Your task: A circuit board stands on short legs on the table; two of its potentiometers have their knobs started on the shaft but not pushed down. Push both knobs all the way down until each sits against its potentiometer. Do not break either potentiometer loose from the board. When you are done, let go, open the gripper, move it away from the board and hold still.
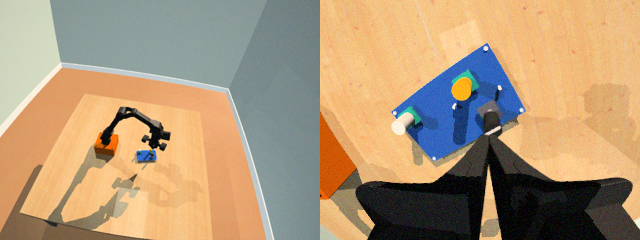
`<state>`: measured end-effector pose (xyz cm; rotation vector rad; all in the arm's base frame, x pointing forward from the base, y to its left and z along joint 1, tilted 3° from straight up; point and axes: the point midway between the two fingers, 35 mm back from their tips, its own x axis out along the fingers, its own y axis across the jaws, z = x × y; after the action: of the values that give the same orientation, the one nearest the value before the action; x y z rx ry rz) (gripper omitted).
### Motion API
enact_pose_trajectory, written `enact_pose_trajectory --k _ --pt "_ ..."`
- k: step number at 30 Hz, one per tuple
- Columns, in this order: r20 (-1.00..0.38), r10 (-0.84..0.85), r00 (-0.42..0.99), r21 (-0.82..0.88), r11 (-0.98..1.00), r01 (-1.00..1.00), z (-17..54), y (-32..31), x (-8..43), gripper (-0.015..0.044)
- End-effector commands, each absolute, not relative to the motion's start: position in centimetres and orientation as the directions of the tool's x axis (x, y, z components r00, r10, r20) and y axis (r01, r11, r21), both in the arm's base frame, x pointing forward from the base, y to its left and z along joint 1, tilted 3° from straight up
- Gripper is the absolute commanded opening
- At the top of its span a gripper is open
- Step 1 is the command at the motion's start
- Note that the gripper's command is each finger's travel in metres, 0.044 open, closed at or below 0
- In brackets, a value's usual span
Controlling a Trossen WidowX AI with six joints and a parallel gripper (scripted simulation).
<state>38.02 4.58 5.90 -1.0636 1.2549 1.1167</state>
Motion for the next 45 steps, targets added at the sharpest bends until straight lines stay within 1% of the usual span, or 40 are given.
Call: enact_pose_trajectory --k 1,9,18,22,26,45 --pt "-0.999 0.033 -0.002 0.003 0.033 -0.999 6.1 4.3 38.2 0.0" --pt "-1.0 0.03 -0.005 -0.002 -0.242 -0.97 6.3 3.8 38.4 0.0" --pt "-1.0 0.028 -0.009 -0.007 -0.508 -0.861 6.6 3.3 38.5 0.0" --pt "-1.0 0.028 -0.009 -0.007 -0.513 -0.858 6.6 3.3 38.5 0.0" --pt "-1.0 0.028 -0.009 -0.007 -0.513 -0.858 4.6 3.3 38.5 0.0" --pt "-1.0 0.028 -0.009 -0.007 -0.513 -0.858 2.6 3.4 38.5 0.0"
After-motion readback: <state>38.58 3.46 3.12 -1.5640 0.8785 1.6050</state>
